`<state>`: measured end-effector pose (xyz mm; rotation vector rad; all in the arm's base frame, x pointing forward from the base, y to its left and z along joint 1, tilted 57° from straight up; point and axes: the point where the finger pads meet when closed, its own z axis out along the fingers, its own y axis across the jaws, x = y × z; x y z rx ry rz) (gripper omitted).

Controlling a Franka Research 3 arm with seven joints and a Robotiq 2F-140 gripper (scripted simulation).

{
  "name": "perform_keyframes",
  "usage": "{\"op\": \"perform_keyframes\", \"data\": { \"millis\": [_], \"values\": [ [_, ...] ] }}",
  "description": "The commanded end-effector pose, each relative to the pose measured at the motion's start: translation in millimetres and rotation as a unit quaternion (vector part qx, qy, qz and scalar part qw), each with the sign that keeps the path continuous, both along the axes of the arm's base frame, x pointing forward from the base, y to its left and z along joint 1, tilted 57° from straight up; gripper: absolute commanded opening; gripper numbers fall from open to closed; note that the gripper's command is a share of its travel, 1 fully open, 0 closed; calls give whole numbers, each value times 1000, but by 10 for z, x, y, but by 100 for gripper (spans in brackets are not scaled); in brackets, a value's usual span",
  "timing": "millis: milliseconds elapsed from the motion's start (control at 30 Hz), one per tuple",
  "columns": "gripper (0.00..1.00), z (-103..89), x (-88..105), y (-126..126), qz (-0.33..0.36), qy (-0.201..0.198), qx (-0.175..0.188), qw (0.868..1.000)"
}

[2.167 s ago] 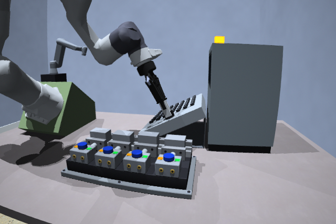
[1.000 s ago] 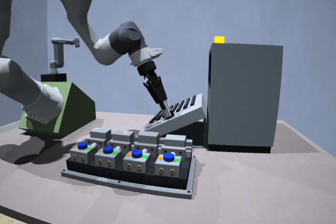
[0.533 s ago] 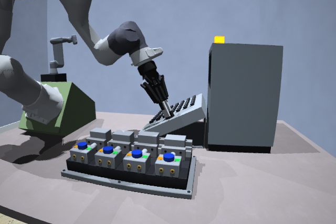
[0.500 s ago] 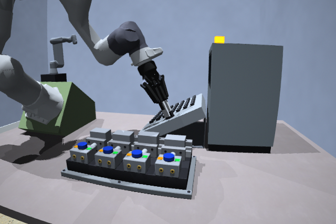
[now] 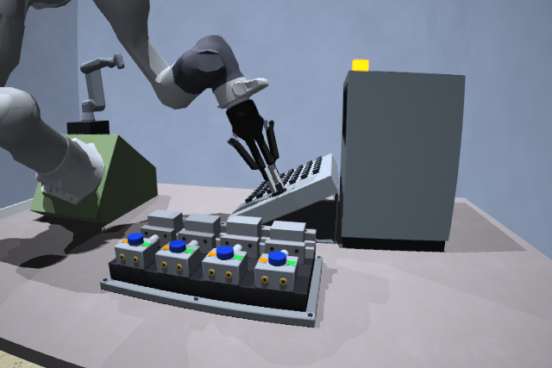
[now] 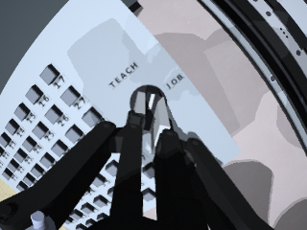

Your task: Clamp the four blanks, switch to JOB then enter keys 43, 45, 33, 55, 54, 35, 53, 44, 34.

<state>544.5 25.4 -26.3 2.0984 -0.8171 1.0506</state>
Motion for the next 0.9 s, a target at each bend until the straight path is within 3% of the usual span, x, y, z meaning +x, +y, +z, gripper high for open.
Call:
{"op": "perform_keyframes", "data": {
  "millis": [0,433,867],
  "values": [
    [0,4,6,-11,-47,-90,49,994],
    [0,4,6,-11,-120,-209,118,963],
    [0,4,6,-11,-148,-254,145,945]
  ]
}}
